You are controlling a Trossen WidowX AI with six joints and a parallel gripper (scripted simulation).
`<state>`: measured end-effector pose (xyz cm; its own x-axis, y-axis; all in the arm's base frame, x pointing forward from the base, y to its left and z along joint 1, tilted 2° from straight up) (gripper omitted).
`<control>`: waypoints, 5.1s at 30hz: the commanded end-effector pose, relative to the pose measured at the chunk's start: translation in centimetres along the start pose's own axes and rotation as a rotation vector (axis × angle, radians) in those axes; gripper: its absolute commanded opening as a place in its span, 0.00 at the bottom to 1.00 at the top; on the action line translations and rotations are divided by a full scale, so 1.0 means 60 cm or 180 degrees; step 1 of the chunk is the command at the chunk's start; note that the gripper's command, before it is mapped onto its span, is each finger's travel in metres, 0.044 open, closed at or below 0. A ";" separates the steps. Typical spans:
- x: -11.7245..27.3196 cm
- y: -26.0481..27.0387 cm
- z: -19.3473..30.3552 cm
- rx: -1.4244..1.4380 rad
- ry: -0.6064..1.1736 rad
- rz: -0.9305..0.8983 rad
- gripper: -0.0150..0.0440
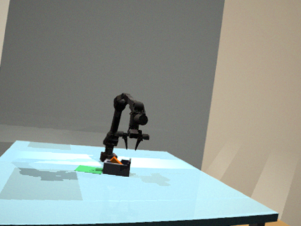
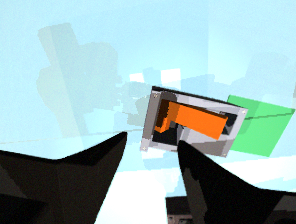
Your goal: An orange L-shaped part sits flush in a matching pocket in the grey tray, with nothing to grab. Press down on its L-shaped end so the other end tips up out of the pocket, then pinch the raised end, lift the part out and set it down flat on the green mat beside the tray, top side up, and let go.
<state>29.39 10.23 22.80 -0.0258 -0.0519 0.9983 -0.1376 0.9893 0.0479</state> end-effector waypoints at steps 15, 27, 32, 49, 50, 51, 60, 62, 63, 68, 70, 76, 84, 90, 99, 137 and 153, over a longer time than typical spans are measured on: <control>0.000 -0.112 0.016 0.4191 0.0077 -0.0008 0.73; 0.000 -0.129 0.021 0.4856 0.0088 -0.0022 0.73; 0.000 -0.129 0.021 0.4856 0.0088 -0.0022 0.73; -0.059 -0.129 0.022 0.4856 0.0088 -0.0022 0.73; -0.062 -0.129 0.022 0.4856 0.0088 -0.0022 0.73; -0.064 -0.129 0.022 0.4857 0.0088 -0.0022 0.73; -0.088 -0.130 0.022 0.4857 0.0088 -0.0022 0.73; -0.094 -0.130 0.022 0.4857 0.0088 -0.0022 0.73; -0.096 -0.130 0.022 0.4857 0.0088 -0.0022 0.73; -0.110 -0.130 0.022 0.4856 0.0088 -0.0023 0.73; -0.115 -0.130 0.023 0.4856 0.0088 -0.0023 0.73; -0.130 -0.130 0.024 0.4856 0.0088 -0.0023 0.73; -0.126 -0.130 0.023 0.4859 0.0065 -0.0011 0.60; -0.126 -0.130 0.023 0.4859 0.0065 -0.0011 0.46; -0.126 -0.130 0.023 0.4859 0.0065 -0.0011 0.26; -0.044 -0.129 0.022 0.4857 0.0087 -0.0022 0.25; -0.002 -0.129 0.021 0.4857 0.0088 -0.0022 0.25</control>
<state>29.25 2.44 21.74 -0.0058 -0.0336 0.9994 -0.9961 -0.0883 -0.0087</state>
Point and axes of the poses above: the point midway between the two fingers, 35 mm back from their tips, its own x axis back along the fingers, its own y axis across the jaws, z = x × y, the point moved 9 cm from there along x, back along the fingers, and after that the axes turned 14 degrees about x, right-handed, at the moved point
